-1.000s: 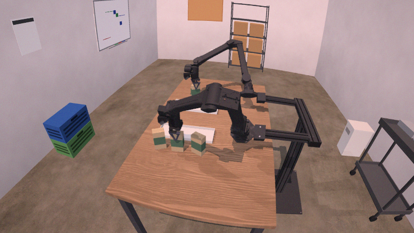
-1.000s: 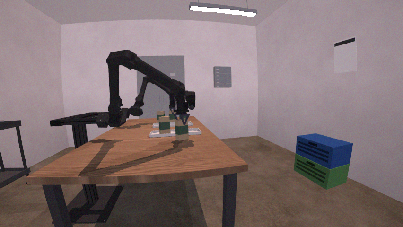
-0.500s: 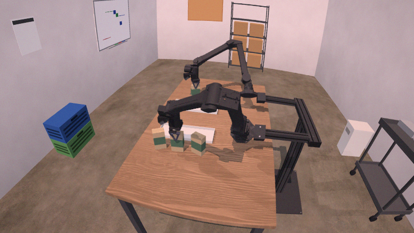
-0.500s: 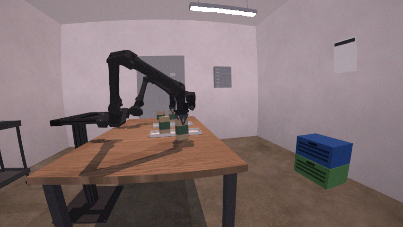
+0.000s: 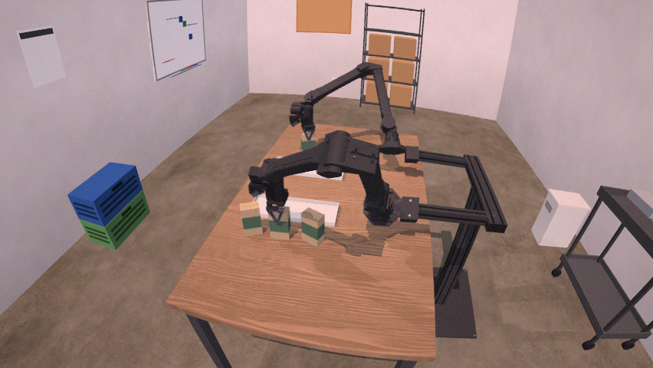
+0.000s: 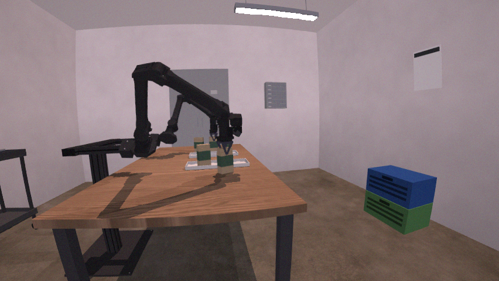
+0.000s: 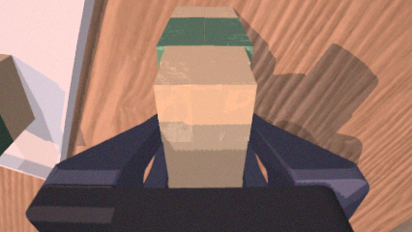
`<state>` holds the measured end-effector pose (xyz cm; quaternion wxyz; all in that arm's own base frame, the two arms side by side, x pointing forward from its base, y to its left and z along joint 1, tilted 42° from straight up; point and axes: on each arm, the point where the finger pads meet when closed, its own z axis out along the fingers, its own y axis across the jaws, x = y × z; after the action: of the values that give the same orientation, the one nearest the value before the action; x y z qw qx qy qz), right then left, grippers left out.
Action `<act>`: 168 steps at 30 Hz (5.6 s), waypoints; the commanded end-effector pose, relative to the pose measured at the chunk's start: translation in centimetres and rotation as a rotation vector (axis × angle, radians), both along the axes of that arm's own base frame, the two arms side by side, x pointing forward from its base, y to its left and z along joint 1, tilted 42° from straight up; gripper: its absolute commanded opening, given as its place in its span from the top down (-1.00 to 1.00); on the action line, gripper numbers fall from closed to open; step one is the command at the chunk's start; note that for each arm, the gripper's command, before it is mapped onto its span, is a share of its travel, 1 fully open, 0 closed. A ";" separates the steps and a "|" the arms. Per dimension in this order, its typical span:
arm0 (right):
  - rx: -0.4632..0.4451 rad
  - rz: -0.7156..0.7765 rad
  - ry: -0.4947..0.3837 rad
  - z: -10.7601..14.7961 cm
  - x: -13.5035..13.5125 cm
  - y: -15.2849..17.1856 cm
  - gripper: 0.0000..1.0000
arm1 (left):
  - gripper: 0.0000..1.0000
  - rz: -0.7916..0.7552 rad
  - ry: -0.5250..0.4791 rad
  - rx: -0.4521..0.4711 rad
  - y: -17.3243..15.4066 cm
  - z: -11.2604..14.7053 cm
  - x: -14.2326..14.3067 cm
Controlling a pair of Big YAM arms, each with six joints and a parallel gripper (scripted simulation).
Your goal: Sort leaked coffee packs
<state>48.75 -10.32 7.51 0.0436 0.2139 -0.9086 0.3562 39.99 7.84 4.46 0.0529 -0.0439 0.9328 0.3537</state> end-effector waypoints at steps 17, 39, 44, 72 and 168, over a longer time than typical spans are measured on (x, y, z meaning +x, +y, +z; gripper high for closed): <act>0.001 0.010 -0.019 0.8 0.9 0.3 0.54 | -0.52 -0.024 -0.055 -0.011 -6.9 8.4 1.0; 0.004 0.021 -0.055 5.1 1.3 3.7 0.54 | -0.52 -0.015 -0.023 -0.004 -6.1 7.1 0.4; 0.004 0.021 -0.055 5.7 1.2 4.3 0.54 | -0.52 -0.015 -0.023 -0.004 -6.1 7.1 0.4; 0.005 0.023 -0.059 6.5 1.2 5.0 0.54 | -0.52 -0.015 -0.023 -0.004 -6.1 7.1 0.4; 0.024 0.025 -0.062 -5.4 2.8 18.9 0.54 | -0.52 -0.015 -0.023 -0.004 -6.1 7.1 0.4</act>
<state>49.14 6.01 -0.72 0.0545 0.2177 -0.9072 0.3559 39.69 2.05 10.93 0.0561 -0.0323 0.9333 0.3533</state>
